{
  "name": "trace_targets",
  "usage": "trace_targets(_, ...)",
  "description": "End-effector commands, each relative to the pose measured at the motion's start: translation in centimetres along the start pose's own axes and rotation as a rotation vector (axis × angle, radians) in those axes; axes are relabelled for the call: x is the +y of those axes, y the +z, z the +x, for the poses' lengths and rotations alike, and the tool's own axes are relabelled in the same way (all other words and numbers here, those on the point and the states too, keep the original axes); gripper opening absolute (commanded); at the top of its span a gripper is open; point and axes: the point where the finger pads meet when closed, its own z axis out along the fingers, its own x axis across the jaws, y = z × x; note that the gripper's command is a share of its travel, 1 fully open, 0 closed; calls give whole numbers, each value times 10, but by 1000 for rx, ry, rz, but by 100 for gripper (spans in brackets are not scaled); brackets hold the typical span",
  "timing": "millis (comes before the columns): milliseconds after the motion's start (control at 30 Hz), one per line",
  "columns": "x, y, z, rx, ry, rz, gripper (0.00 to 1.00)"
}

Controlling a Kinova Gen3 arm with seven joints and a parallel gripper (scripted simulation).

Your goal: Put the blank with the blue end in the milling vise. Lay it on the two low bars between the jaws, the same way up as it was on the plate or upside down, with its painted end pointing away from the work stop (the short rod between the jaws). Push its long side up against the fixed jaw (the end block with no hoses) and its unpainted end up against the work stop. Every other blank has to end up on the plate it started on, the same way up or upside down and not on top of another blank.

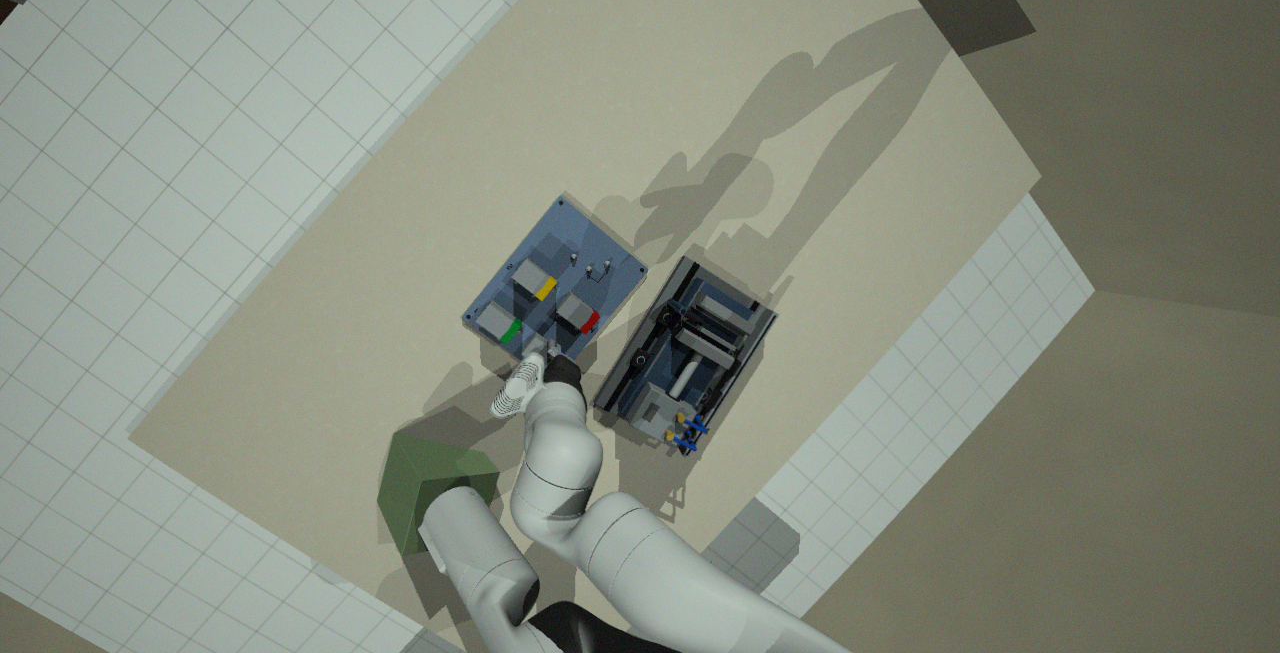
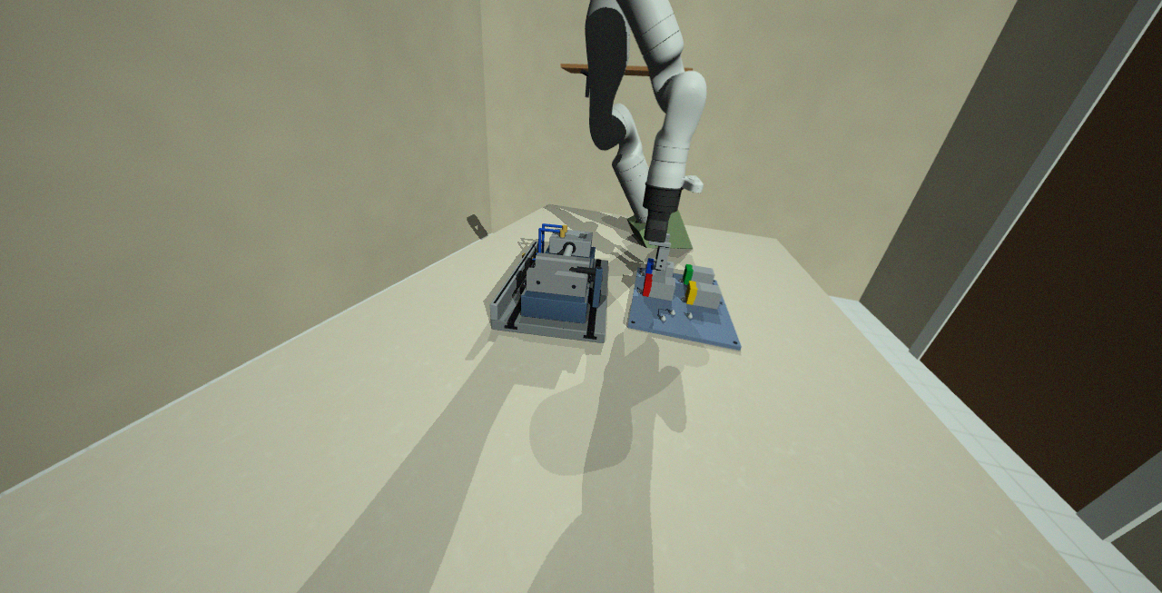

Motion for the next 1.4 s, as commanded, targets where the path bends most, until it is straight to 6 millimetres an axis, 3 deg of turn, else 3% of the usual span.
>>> trace_targets(0,-1,-2,1,3,1,3,100)
trace_targets(1367,-1,-5,3,3,1,3,100)
